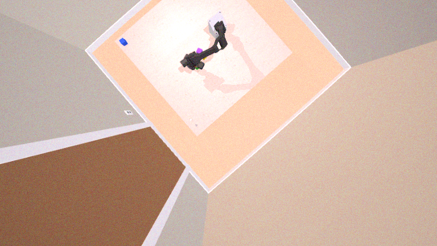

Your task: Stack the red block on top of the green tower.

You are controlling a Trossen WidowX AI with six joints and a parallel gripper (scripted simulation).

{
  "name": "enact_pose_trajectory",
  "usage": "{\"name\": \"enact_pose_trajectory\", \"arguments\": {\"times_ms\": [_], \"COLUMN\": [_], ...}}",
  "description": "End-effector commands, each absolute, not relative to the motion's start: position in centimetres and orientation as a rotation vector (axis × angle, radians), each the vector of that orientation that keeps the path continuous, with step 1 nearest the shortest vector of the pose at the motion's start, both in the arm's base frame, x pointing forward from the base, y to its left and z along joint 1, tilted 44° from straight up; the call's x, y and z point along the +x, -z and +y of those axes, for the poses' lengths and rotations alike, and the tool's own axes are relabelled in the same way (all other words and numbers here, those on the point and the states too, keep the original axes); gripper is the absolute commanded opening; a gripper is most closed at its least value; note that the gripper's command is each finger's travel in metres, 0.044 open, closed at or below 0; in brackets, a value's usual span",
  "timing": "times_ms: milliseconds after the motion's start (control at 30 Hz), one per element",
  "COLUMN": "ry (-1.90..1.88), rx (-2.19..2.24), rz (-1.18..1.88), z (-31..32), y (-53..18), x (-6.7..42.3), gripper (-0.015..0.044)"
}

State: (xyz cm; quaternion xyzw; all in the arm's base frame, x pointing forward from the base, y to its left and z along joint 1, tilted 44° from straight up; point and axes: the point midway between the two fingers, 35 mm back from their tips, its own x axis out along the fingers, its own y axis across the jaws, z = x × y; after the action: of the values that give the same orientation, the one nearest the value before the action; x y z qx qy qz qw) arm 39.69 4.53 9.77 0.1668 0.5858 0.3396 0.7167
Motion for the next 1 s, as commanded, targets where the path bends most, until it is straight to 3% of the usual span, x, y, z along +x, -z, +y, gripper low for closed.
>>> {"name": "enact_pose_trajectory", "arguments": {"times_ms": [0, 600, 967], "ry": [-0.749, -0.749, -0.747], "rx": [0.38, 0.38, 0.374], "rz": [1.294, 1.294, 1.298], "z": [4.62, 4.36, 4.53], "y": [-9.64, -9.9, -9.53], "x": [39.69, 39.7, 39.67], "gripper": [0.0, 0.0, 0.0289]}}
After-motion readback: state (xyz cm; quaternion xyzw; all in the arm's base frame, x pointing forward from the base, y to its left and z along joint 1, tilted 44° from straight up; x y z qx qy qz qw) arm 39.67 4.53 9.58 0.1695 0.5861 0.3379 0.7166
